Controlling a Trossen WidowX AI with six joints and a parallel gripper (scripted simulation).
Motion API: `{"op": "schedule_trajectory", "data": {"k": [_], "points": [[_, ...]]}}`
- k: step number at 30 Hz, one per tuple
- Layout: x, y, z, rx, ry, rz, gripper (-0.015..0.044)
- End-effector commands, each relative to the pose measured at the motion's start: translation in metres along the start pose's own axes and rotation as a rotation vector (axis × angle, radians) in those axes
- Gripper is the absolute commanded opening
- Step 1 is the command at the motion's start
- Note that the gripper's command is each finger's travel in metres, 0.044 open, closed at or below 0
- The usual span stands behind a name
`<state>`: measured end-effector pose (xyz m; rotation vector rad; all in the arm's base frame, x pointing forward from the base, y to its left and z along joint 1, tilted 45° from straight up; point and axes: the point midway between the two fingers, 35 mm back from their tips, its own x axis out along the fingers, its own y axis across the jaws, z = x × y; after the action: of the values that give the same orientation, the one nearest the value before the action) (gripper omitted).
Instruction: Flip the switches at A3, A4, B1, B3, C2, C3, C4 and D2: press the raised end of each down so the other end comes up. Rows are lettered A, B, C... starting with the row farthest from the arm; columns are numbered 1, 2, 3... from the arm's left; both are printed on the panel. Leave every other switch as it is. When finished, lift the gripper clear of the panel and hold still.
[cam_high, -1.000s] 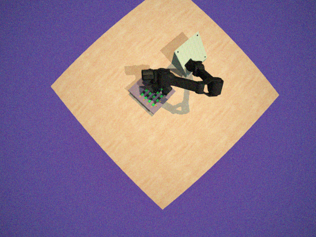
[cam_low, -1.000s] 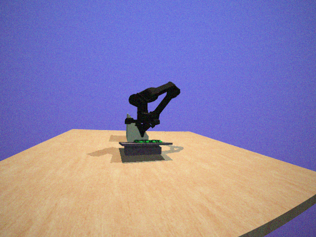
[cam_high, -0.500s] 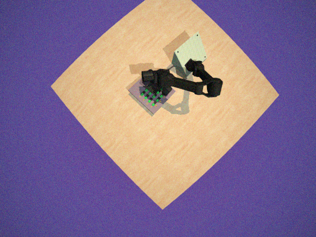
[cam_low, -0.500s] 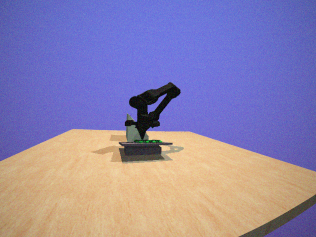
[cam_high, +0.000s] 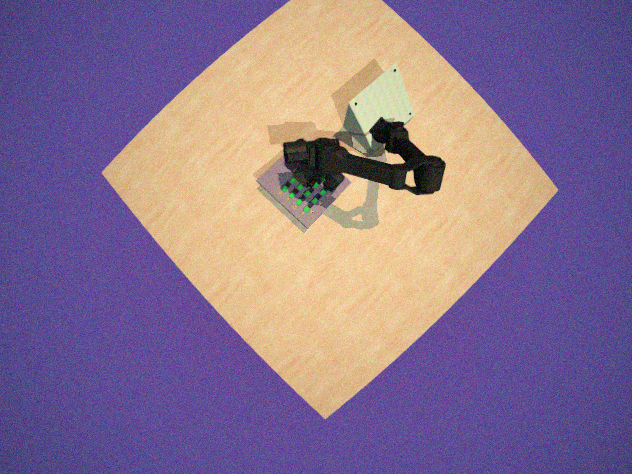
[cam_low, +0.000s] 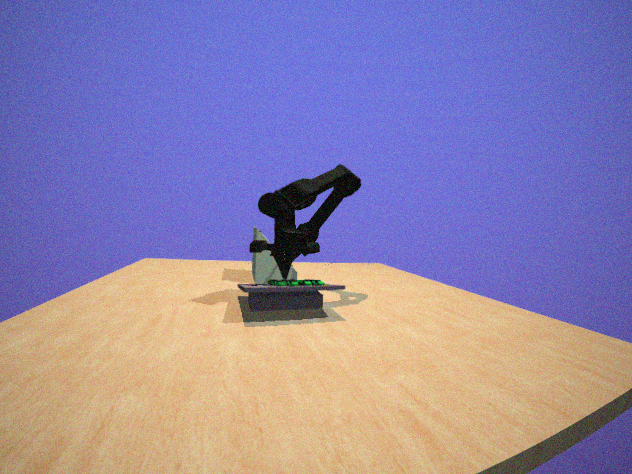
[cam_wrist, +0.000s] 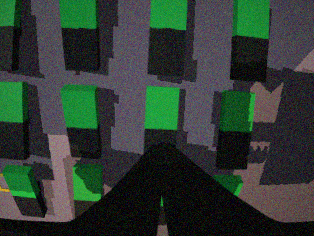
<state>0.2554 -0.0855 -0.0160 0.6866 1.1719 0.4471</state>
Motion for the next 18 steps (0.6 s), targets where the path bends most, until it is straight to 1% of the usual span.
{"op": "schedule_trajectory", "data": {"k": [1,18], "points": [[0.0007,0.0005,-0.0006,0.006,-0.001,0.004,0.0000],[0.0024,0.0005,-0.0006,0.006,-0.001,0.004,0.0000]]}}
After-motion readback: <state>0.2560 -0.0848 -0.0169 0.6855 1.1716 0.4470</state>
